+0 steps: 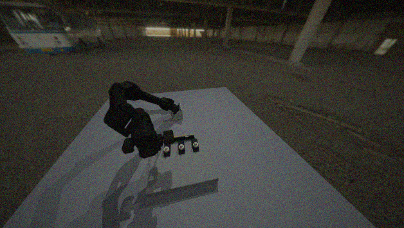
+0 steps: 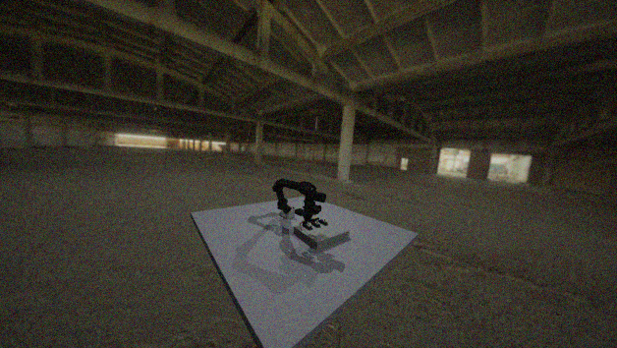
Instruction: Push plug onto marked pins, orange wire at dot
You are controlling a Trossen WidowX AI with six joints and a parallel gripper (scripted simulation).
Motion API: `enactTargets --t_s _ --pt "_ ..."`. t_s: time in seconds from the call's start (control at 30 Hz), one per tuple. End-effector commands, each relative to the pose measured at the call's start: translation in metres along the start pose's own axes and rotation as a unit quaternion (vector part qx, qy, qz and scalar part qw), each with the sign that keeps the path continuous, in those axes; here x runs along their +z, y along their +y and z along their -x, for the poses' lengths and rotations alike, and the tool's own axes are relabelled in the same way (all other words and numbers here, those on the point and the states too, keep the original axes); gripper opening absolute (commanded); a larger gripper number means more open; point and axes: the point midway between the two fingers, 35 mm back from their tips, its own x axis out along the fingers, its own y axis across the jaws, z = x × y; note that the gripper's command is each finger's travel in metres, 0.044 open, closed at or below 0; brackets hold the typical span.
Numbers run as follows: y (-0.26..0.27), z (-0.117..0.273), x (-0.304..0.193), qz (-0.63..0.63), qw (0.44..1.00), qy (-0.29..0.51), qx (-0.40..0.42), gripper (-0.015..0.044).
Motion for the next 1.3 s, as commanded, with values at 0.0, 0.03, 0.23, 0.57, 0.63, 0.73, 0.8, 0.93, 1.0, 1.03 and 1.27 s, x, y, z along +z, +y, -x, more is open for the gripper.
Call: enactTargets --t_s 0.0,0.03,0.23,0.57,0.63,0.73,0.8,0.93,1.0,1.03,1.27 --pt "0.017 0.004 -0.006 0.000 1.000 0.000 0.006 0.0000" --pt "0.022 0.005 -0.008 -0.001 1.000 -0.001 0.007 0.0000" --pt "0.054 0.009 -0.025 -0.006 1.000 -0.002 0.013 0.0000" --pt "0.101 0.013 -0.060 -0.015 1.000 -0.001 0.019 0.0000" --pt "0.109 0.014 -0.068 -0.016 1.000 0.000 0.019 0.0000" --pt "0.120 0.014 -0.080 -0.020 1.000 0.001 0.019 0.0000" --pt "0.127 0.013 -0.089 -0.022 1.000 0.001 0.019 0.0000" --pt "0.140 0.012 -0.107 -0.026 1.000 0.002 0.017 0.0000" --pt "0.146 0.011 -0.116 -0.028 0.999 0.003 0.016 0.0000" --pt "0.149 0.010 -0.121 -0.030 0.999 0.003 0.015 0.0000" --pt "0.165 0.004 -0.154 -0.039 0.999 0.004 0.008 0.0000"
